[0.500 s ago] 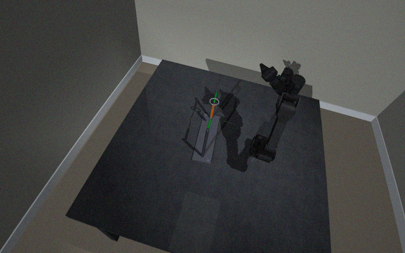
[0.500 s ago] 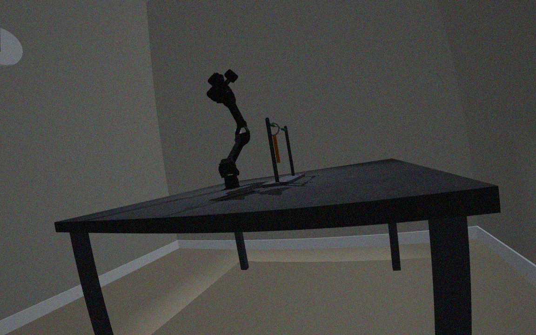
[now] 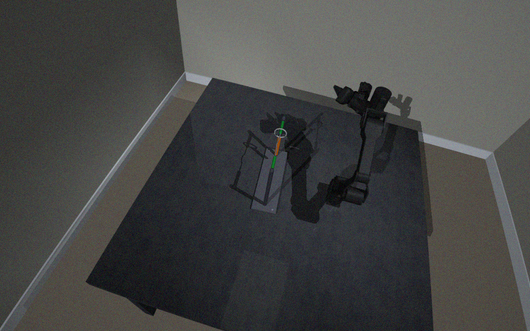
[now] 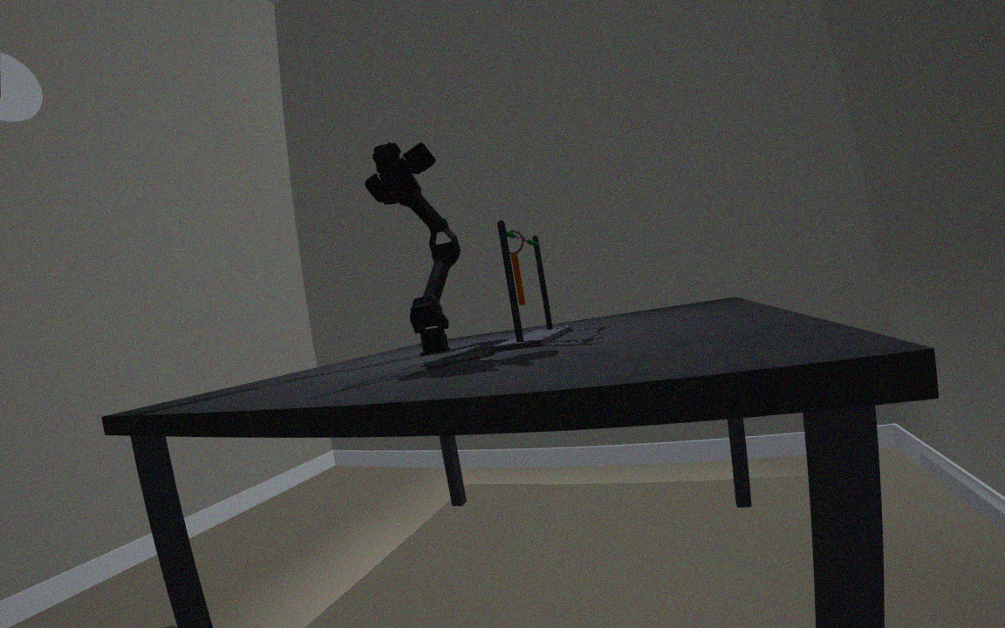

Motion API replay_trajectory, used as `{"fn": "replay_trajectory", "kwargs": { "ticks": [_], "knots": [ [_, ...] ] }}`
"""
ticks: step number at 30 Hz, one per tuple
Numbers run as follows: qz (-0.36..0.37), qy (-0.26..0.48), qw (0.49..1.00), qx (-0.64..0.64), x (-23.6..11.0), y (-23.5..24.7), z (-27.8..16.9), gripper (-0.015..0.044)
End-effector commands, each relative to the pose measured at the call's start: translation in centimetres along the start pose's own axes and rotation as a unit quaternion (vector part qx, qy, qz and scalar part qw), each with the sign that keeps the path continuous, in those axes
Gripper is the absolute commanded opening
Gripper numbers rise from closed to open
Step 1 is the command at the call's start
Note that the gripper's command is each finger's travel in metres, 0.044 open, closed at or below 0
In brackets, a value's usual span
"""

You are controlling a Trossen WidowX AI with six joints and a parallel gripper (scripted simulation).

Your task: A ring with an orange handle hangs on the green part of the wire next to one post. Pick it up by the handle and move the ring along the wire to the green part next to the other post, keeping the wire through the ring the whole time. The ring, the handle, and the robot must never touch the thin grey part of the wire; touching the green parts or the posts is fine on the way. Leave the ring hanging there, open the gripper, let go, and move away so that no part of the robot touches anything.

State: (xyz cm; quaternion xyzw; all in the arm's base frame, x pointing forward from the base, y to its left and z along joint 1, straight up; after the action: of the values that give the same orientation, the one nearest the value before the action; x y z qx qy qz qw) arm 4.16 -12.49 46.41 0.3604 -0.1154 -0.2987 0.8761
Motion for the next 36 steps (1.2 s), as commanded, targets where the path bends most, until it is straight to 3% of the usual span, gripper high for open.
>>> {"fn": "replay_trajectory", "kwargs": {
  "ticks": [1,19,27,36],
  "knots": [
    [0.015,0.027,0.999,-0.03,1.8,-2.7,-0.6,0.016],
    [0.11,0.148,0.968,-0.168,9.0,-16.1,-10.1,0.016],
    [0.166,0.187,0.943,-0.221,9.2,-20.1,-16.8,0.016],
    [0.233,0.217,0.908,-0.272,7.1,-22.5,-24.4,0.016]
  ]
}}
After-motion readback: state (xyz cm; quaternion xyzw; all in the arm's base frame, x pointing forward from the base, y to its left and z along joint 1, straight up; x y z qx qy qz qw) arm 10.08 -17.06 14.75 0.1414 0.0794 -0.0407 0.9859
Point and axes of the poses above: the point midway between the two fingers, 35 mm back from their tips, its own x axis out along the fingers, its own y axis across the jaws, z = x × y, the point moved 10 cm from there along -x, back along the fingers, and after that the axes turned 12 degrees about x, right-handed, at the moved point
